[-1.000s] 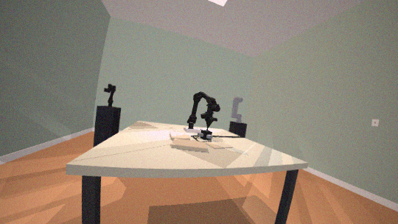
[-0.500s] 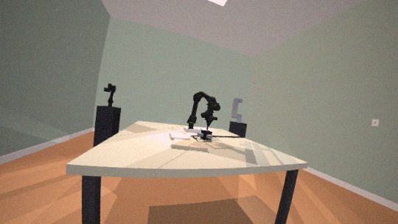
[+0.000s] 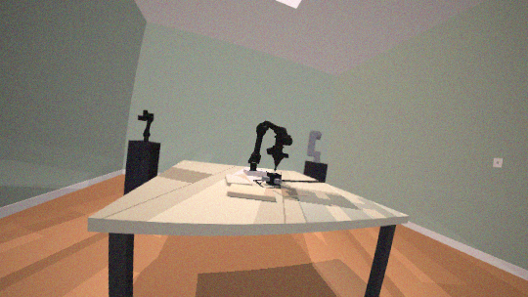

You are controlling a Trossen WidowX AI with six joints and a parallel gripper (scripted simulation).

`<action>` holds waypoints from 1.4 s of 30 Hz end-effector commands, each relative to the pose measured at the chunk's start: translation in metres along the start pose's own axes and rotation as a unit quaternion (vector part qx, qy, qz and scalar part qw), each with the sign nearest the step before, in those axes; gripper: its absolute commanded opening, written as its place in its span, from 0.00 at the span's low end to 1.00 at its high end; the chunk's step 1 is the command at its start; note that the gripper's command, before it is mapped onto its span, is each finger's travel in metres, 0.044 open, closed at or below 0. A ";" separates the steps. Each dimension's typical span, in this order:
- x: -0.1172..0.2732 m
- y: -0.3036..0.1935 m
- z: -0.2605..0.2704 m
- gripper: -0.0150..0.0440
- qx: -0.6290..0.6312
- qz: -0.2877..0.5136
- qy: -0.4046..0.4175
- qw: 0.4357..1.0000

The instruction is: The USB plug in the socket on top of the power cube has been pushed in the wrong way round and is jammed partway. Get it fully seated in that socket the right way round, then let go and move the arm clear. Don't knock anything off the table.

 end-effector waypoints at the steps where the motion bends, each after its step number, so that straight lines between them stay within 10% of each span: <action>1: 0.005 0.000 0.000 0.25 0.000 0.000 0.001 1.000; 42: 0.008 0.000 0.000 0.25 0.351 0.000 0.001 0.936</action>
Point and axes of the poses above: the point midway between the two fingers, 35 mm back from their tips, its own x axis back along the fingers, its own z axis across the jaws, y = z × x, the point moved 2 cm from there along x, back along the fingers, and after that the axes turned 4 degrees about -x, right-handed, at the moved point
